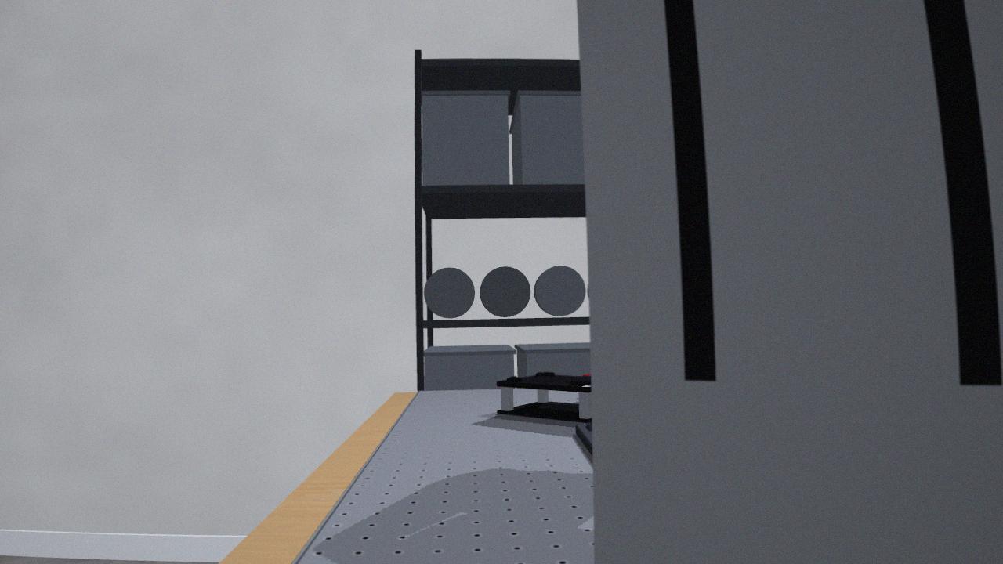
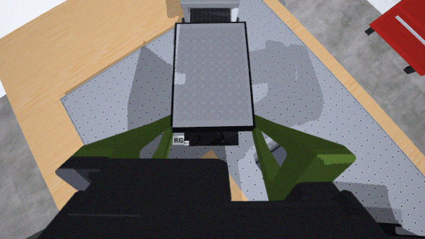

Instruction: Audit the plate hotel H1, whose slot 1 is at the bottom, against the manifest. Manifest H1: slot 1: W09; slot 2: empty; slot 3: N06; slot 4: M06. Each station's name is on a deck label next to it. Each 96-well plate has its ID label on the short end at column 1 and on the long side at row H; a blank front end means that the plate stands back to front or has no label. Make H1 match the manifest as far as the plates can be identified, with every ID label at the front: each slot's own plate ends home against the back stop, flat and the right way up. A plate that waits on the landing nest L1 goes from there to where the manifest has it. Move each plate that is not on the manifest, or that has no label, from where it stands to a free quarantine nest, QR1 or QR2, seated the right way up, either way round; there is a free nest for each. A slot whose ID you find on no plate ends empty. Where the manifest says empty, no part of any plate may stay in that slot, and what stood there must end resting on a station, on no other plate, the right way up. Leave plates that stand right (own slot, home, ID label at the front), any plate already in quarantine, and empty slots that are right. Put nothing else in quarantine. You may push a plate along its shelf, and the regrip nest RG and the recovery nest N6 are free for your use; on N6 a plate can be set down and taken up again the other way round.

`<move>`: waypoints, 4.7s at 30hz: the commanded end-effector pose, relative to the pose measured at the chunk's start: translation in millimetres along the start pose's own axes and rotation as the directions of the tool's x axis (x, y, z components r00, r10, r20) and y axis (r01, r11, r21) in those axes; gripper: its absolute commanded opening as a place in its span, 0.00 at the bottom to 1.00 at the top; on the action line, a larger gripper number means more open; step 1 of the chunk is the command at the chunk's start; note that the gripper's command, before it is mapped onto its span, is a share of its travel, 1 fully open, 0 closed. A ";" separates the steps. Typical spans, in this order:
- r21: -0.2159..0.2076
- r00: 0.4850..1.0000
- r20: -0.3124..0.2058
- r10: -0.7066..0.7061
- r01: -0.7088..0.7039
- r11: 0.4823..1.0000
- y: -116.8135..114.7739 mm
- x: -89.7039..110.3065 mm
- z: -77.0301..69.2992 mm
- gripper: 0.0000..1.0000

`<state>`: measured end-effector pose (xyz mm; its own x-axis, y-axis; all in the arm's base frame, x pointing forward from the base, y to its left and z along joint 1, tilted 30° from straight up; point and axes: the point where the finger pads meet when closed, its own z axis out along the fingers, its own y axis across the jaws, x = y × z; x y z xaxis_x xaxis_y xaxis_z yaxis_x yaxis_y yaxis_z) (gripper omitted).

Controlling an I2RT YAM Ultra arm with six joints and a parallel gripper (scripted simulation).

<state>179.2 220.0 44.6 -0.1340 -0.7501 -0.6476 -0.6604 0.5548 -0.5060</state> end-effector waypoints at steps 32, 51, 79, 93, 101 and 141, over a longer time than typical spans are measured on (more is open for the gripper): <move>-0.012 1.000 -0.013 -0.014 0.014 1.000 3.6 18.8 12.9 0.85; -0.013 1.000 -0.012 -0.015 0.014 1.000 3.9 24.8 18.3 0.85; -0.013 1.000 -0.013 -0.014 0.014 1.000 3.7 33.6 26.2 0.85; -0.013 1.000 -0.013 -0.014 0.013 1.000 3.6 38.6 30.7 0.85; -0.013 1.000 -0.013 -0.013 0.013 1.000 3.4 40.8 32.7 0.85; -0.015 1.000 -0.013 -0.014 0.013 1.000 3.7 53.4 44.1 0.85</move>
<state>206.7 203.9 -9.1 -0.1366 -0.7523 -0.6445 -0.6590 0.5548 -0.5079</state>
